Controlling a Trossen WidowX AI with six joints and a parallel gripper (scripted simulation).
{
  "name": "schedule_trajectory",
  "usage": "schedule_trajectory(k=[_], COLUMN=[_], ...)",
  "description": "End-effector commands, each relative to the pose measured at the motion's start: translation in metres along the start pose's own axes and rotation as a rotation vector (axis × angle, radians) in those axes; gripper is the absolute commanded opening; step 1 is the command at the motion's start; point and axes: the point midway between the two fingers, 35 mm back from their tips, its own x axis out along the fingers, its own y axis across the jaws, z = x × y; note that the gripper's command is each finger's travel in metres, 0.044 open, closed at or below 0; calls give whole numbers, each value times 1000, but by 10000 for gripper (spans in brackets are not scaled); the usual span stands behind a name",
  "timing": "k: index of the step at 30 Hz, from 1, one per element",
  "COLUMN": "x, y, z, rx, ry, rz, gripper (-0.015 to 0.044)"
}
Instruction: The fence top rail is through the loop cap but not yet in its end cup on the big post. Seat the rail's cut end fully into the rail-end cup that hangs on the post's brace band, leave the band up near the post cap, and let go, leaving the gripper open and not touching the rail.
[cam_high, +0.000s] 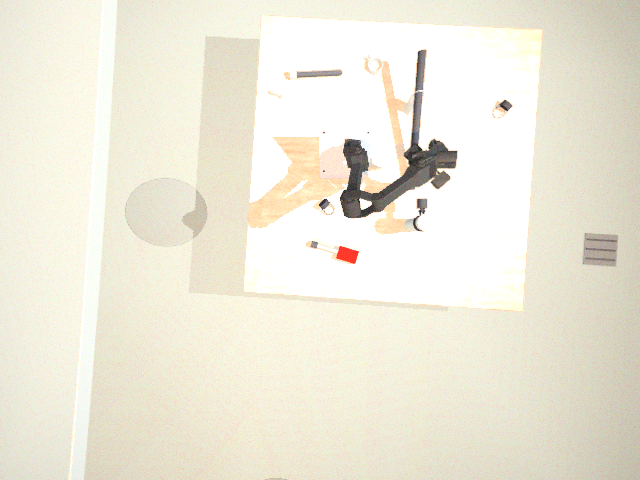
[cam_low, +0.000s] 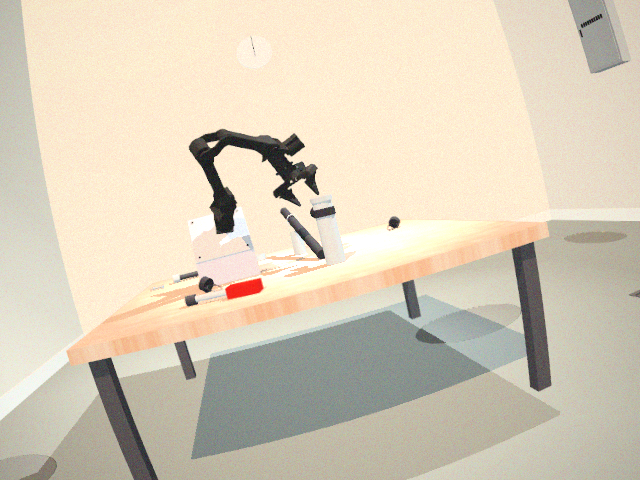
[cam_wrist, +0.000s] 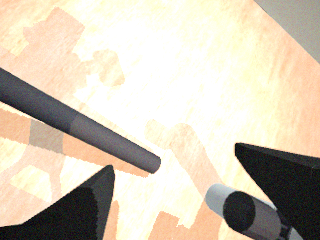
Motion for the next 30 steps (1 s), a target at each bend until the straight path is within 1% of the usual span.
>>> schedule_trajectory(k=[1,10,25,27,30], x=[-34,-56,-56,-52,-38], y=[22,33,34,35,38], z=[28,42,42,43,46], rx=[517,867,875,922,1100], ry=[13,-38,-40,-26,26], rz=[-81,-150,-152,-145,-125], gripper=[440,440,440,440,440])
